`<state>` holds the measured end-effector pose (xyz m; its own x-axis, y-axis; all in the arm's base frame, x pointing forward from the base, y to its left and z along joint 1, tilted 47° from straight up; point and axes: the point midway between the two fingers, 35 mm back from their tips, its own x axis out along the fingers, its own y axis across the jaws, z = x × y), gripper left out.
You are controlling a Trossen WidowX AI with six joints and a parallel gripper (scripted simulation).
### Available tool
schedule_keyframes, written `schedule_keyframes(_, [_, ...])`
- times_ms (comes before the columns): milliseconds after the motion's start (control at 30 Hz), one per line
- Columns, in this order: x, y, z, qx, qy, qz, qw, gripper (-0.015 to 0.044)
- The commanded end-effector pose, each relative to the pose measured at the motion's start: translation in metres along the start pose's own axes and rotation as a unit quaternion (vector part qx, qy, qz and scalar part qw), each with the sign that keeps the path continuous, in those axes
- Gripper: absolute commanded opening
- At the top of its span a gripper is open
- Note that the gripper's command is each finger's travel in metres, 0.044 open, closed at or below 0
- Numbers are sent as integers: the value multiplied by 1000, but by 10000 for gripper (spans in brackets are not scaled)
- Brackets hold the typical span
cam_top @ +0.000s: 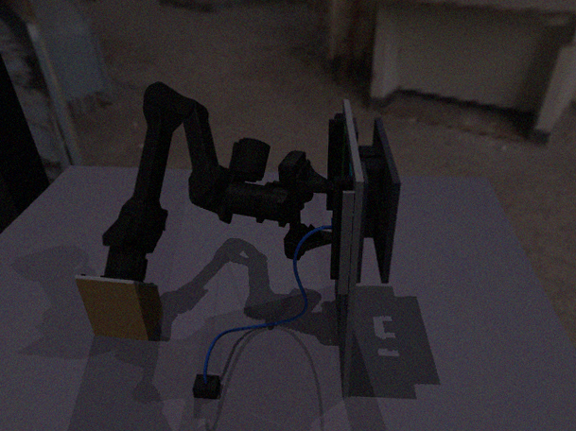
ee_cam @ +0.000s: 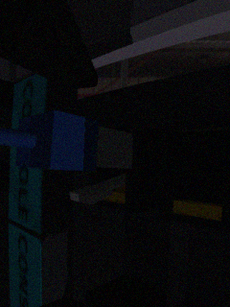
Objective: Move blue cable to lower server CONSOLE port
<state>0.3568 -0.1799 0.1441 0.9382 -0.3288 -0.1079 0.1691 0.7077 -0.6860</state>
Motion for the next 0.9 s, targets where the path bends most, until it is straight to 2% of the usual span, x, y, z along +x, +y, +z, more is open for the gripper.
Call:
schedule_keyframes(0, [-3, 0, -1, -2, 1, 4, 1000, 440])
schedule_keyframes(867, [-17, -12, -3, -3, 1, 4, 1000, 440])
